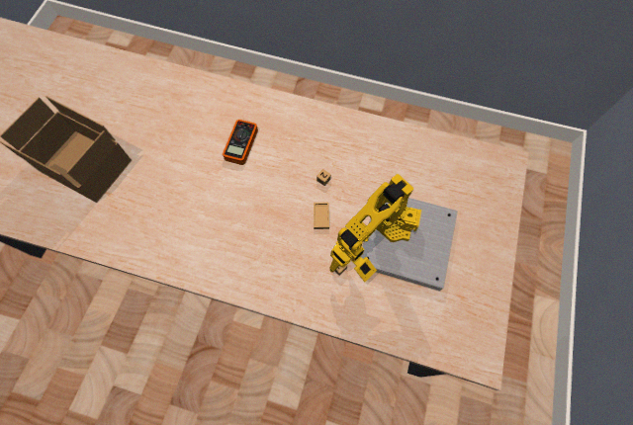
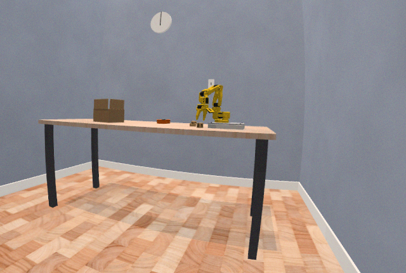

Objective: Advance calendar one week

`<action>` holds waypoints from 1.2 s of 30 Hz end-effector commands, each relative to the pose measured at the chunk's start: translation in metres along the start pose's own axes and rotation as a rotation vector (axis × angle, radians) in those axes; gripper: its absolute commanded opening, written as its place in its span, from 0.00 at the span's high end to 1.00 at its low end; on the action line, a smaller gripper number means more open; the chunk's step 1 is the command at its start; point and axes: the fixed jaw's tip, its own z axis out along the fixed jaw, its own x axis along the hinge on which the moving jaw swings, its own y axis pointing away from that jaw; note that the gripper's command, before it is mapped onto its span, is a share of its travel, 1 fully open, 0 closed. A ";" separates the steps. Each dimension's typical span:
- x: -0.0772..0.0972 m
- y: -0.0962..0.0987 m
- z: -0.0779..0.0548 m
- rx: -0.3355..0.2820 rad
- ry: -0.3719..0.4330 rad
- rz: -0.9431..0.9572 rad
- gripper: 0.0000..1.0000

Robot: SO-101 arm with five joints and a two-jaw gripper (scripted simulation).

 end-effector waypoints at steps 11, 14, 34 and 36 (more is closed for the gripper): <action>0.001 0.001 0.020 -0.010 -0.002 -0.003 0.65; 0.001 0.002 0.025 -0.010 -0.002 -0.003 0.65; 0.001 0.003 0.035 -0.010 -0.002 -0.003 0.65; 0.001 0.003 0.035 -0.010 -0.002 -0.003 0.65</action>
